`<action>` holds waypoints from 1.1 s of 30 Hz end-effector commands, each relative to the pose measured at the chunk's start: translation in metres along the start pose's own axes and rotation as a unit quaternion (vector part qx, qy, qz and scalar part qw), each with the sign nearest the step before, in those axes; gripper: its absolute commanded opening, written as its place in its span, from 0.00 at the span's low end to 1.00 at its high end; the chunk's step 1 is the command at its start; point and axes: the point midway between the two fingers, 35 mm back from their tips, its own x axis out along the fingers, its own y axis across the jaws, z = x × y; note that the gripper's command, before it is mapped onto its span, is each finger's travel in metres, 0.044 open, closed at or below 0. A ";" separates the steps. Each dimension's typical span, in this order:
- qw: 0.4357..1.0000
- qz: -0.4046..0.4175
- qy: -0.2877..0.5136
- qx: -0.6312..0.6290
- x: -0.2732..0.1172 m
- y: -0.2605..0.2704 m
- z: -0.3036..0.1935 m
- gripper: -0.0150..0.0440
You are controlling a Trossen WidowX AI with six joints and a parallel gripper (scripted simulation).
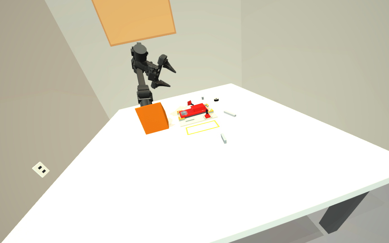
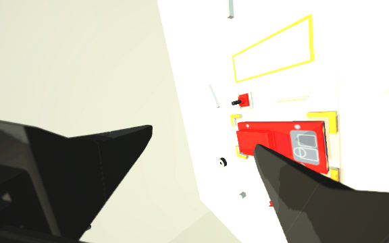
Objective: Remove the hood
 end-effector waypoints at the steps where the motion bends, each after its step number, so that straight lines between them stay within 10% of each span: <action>1: 1.000 -0.001 0.000 -0.002 0.000 0.000 0.000 1.00; 15: 0.942 -0.154 0.052 -0.295 0.063 0.005 -0.034 1.00; 33: 0.659 -0.285 0.215 -0.662 0.165 -0.041 -0.099 1.00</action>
